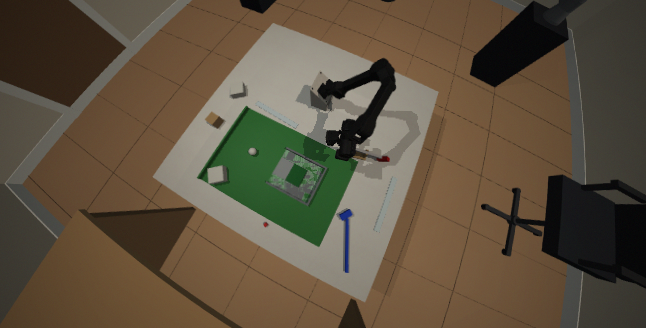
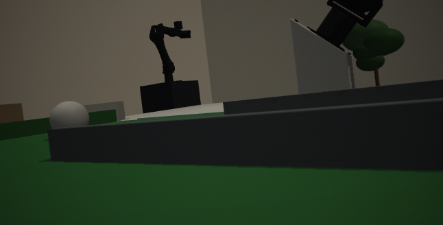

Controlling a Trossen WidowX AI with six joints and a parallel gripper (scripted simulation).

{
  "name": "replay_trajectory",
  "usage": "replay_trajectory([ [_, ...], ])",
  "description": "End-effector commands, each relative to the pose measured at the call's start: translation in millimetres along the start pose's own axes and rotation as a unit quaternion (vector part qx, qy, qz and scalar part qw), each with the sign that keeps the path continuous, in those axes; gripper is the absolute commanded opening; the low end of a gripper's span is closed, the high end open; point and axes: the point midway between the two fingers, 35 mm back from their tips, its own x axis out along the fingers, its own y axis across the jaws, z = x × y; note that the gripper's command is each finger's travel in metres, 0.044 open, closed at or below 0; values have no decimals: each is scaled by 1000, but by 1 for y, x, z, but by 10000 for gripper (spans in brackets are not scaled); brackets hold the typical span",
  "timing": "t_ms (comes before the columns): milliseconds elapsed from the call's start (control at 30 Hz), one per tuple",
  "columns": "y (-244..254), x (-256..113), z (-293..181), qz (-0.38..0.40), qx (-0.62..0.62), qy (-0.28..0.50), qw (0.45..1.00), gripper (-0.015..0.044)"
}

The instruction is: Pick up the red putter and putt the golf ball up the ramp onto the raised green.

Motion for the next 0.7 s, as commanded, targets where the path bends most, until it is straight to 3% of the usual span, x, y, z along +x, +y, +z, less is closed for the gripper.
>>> replay_trajectory([
  [0,-1,10,1,-1,3,-2,1000,440],
  [667,-1,34,2,-1,3,-1,1000,440],
])
